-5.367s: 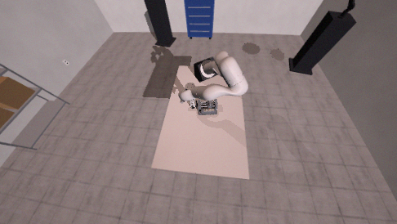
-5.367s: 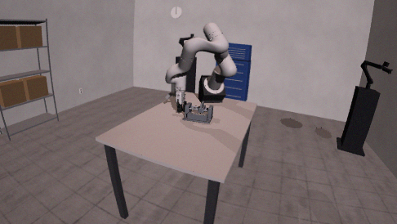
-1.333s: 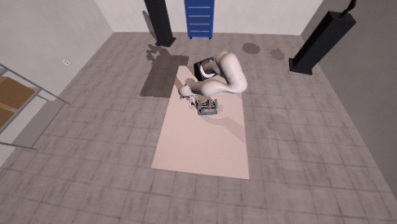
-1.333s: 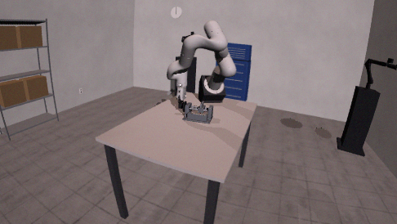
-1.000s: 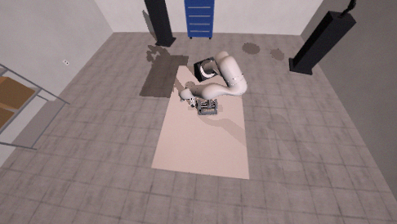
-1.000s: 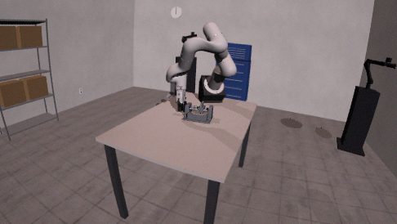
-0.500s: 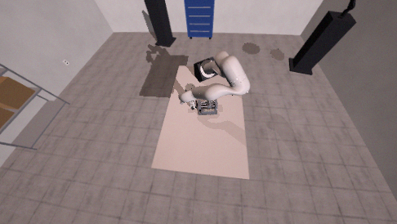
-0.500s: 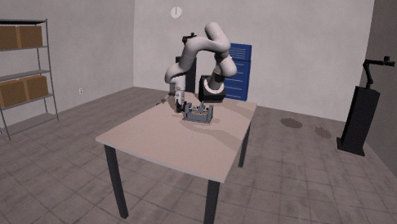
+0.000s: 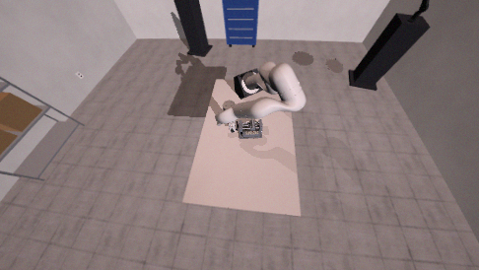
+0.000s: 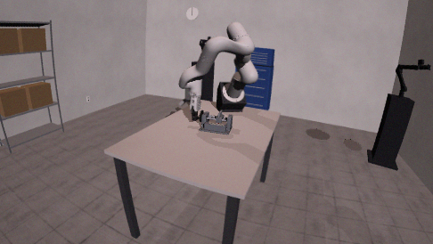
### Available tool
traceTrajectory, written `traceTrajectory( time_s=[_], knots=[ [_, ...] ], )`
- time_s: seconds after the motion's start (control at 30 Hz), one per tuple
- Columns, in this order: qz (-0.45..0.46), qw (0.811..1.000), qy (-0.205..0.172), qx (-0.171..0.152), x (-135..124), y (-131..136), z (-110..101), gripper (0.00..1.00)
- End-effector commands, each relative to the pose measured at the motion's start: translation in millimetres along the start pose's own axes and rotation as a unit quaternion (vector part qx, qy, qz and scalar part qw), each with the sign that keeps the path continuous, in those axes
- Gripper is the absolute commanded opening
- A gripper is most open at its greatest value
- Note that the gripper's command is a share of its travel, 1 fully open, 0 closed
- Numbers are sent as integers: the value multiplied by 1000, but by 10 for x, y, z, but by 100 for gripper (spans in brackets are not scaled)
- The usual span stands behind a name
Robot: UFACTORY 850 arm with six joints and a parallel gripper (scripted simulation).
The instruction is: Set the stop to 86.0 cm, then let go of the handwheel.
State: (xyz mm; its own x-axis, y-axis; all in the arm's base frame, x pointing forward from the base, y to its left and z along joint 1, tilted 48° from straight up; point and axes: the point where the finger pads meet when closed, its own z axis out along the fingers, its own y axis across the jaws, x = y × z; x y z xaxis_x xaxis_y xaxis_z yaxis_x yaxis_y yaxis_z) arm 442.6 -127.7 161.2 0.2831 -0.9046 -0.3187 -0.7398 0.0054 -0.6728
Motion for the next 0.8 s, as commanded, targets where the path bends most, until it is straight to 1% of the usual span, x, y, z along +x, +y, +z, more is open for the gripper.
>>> traceTrajectory(
  time_s=[0.0, 0.23, 0.47, 0.67, 0.77],
  knots=[
    [0, 1000, 0, -1, 4, -7, -97, 6],
    [0, 1000, 0, -1, 4, 24, -199, 6],
    [0, 1000, 0, -1, 3, 155, -325, 6],
    [0, 1000, 0, -1, 3, 283, -355, 6],
    [0, 1000, 0, -1, 3, 300, -354, 6]
  ],
)
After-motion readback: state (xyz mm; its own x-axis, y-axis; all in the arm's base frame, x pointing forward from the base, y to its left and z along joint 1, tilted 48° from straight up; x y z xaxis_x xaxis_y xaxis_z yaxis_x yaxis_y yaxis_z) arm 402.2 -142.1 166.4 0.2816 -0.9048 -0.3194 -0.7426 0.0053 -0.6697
